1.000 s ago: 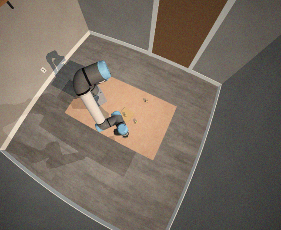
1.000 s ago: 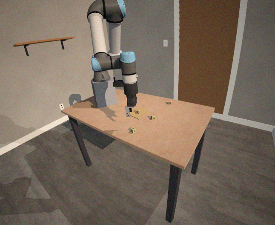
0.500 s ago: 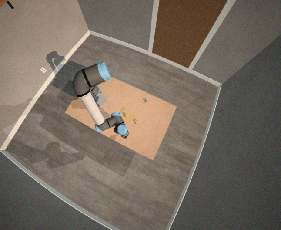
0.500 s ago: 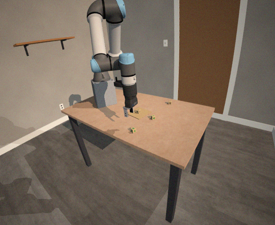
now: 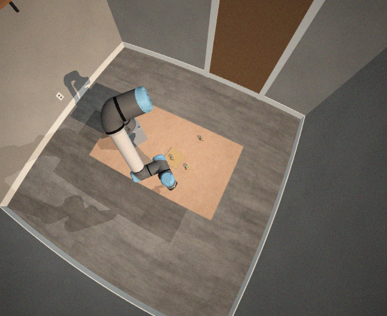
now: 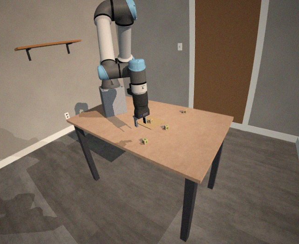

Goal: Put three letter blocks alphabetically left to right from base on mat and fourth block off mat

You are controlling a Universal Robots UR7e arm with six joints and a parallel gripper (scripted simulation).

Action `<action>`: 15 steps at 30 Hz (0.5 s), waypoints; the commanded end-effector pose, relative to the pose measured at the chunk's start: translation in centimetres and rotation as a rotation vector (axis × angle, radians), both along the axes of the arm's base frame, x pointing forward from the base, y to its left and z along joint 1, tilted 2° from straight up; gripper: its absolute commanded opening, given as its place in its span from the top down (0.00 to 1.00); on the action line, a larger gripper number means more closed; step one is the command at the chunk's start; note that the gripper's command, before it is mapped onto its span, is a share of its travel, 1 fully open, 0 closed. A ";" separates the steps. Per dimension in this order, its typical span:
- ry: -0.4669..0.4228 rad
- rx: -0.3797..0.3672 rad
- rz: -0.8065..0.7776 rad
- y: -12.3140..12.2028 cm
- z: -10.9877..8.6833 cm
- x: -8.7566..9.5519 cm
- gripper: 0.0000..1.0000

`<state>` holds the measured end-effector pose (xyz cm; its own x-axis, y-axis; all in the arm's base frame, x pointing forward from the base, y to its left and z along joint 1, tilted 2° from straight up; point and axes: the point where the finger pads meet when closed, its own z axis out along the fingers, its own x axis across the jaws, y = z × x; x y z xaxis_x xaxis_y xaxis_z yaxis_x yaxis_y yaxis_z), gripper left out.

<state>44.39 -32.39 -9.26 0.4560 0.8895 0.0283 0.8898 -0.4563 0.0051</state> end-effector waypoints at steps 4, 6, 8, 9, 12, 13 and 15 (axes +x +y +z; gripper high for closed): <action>0.003 0.002 -0.185 0.1 -0.2 0.1 0.00; 0.004 0.003 -0.252 0.1 -0.3 0.2 0.00; 0.006 0.004 -0.305 0.2 -0.4 0.3 0.00; 0.006 0.005 -0.332 0.2 -0.5 0.3 0.00; 0.008 0.006 -0.412 0.2 -0.6 0.4 0.00; 0.009 0.007 -0.440 0.2 -0.6 0.4 0.00; 0.010 0.008 -0.493 0.2 -0.7 0.5 0.00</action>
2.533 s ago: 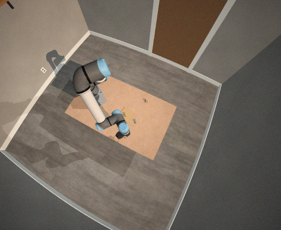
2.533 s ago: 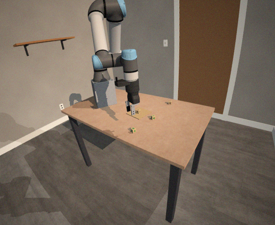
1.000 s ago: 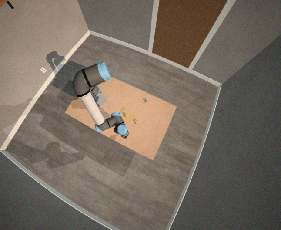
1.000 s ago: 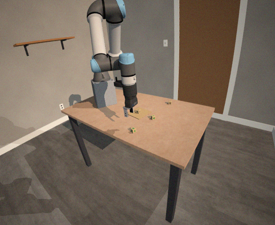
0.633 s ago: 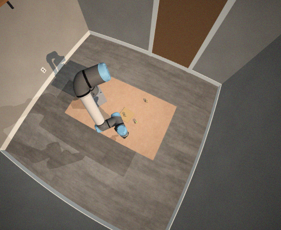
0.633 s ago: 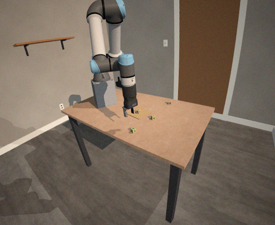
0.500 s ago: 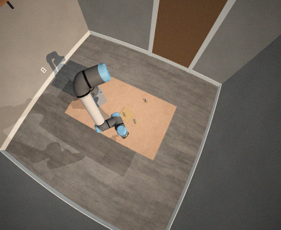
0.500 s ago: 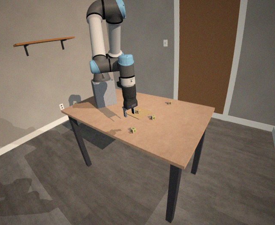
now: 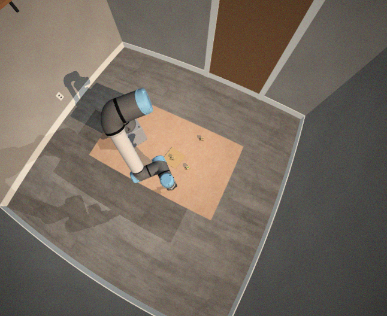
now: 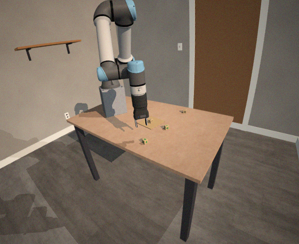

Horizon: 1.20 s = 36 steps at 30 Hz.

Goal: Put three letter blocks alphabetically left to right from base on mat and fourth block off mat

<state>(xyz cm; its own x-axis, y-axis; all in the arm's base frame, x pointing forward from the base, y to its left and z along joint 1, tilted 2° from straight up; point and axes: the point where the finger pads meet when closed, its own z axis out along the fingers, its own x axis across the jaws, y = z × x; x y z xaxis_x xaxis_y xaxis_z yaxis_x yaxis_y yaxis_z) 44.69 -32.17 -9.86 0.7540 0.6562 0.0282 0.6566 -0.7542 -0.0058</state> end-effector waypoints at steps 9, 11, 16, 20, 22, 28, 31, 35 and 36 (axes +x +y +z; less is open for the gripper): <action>0.006 0.005 -0.330 -0.1 -0.5 0.5 0.00; 0.007 0.006 -0.384 -0.1 -0.5 0.6 0.00; 0.010 0.008 -0.518 -0.2 -0.8 0.8 0.00; 0.013 0.010 -0.625 -0.3 -0.9 1.0 0.00; 0.013 0.010 -0.625 -0.3 -0.9 1.0 0.00; 0.017 0.013 -0.808 -0.5 -1.2 1.3 0.00; 0.019 0.015 -0.886 -0.7 -1.4 1.4 0.00; 0.021 0.016 -0.977 -0.8 -1.5 1.5 0.00; 0.021 0.017 -0.997 -0.9 -1.5 1.6 0.00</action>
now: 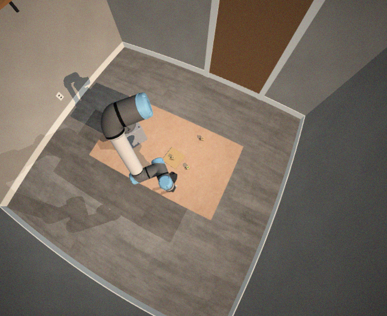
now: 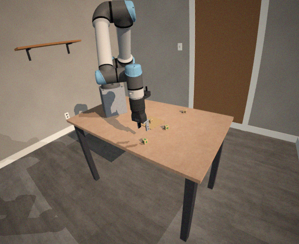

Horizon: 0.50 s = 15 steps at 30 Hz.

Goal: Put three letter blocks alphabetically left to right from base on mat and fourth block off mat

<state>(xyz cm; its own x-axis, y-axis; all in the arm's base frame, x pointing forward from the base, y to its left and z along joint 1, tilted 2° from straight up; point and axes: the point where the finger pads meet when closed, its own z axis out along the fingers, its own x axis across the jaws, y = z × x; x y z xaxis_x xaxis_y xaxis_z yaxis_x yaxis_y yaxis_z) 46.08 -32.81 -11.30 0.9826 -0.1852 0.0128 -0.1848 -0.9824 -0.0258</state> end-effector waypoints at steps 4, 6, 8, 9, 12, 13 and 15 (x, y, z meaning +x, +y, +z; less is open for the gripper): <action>0.002 0.001 -0.131 -0.3 -0.1 0.2 0.00; 0.003 0.002 -0.165 -0.4 -0.2 0.3 0.00; 0.003 0.002 -0.195 -0.4 -0.2 0.3 0.00; 0.003 0.002 -0.208 -0.5 -0.3 0.4 0.00; 0.004 0.003 -0.242 -0.5 -0.3 0.4 0.00; 0.004 0.003 -0.251 -0.6 -0.3 0.4 0.00; 0.005 0.003 -0.267 -0.6 -0.4 0.4 0.00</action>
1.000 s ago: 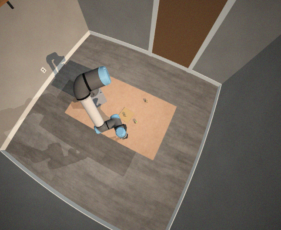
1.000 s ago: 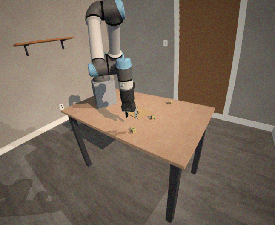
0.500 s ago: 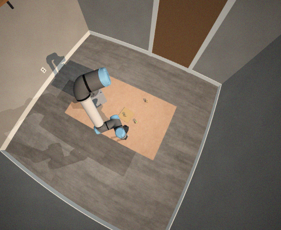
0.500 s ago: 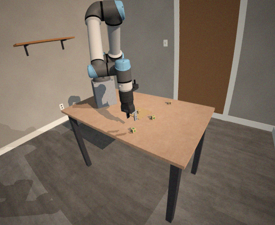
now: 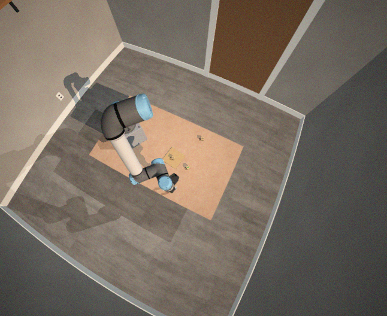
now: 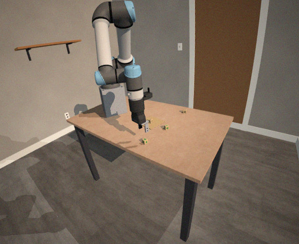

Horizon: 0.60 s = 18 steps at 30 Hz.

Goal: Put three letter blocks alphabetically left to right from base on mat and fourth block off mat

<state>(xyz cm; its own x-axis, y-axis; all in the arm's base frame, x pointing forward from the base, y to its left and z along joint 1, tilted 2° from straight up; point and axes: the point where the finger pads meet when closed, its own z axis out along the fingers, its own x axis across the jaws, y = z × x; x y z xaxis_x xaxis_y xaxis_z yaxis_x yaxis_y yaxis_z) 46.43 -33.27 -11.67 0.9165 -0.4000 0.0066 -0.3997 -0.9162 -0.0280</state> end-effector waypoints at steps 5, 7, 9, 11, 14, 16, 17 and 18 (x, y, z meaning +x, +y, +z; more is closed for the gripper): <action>0.000 0.000 -0.059 -0.2 0.0 0.1 0.00; 0.000 0.000 -0.067 -0.2 0.0 0.1 0.00; 0.000 0.000 -0.072 -0.2 0.0 0.1 0.00; 0.000 0.000 -0.075 -0.2 -0.1 0.1 0.00; 0.001 0.000 -0.076 -0.2 -0.1 0.1 0.00; 0.001 0.000 -0.076 -0.2 -0.1 0.1 0.00; 0.001 0.000 -0.076 -0.2 -0.1 0.1 0.00; 0.001 0.000 -0.076 -0.2 -0.1 0.1 0.00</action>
<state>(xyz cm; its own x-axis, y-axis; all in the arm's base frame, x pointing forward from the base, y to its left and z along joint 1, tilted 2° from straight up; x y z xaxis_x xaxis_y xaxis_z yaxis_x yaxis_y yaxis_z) 46.54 -33.44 -11.79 0.8841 -0.4673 0.0045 -0.4670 -0.8838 -0.0285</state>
